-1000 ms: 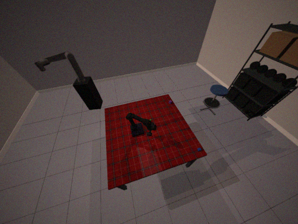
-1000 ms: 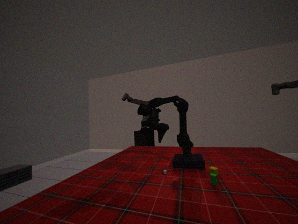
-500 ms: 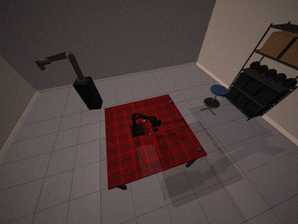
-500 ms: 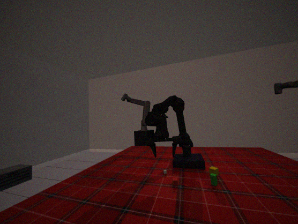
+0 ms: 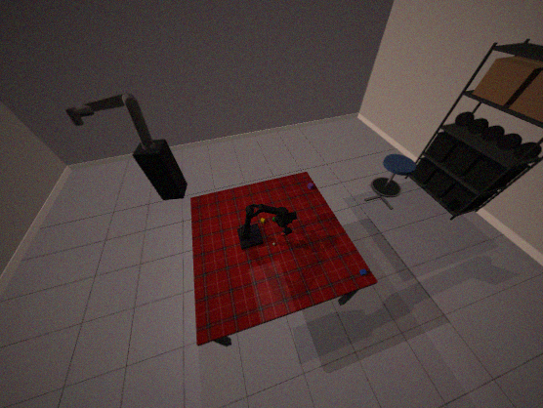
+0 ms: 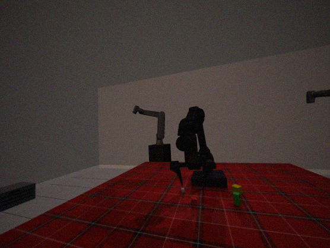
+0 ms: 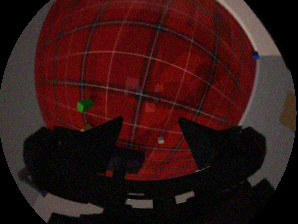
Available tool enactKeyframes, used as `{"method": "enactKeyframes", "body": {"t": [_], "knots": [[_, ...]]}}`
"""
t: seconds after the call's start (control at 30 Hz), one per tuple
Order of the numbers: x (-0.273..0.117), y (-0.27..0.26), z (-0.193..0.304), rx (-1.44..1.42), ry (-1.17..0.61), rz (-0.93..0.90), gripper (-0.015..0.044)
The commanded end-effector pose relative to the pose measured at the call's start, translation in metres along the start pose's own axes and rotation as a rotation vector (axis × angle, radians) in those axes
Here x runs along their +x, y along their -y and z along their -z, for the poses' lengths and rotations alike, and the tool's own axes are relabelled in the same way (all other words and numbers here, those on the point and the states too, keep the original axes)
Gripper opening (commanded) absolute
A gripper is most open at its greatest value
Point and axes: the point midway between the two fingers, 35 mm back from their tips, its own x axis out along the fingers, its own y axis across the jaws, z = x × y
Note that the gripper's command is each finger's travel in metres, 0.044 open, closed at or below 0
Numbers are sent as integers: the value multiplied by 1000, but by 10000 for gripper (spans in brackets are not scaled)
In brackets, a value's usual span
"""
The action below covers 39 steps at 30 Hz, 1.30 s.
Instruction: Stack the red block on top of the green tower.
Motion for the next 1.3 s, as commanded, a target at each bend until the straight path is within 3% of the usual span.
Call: {"method": "enactKeyframes", "body": {"t": [0.0,0.17,1.27], "knots": [[13,1,-1,-5,-6,2,440],[37,2,-1,-5,-6,2,440],[67,2,-1,-5,-6,2,440]]}}
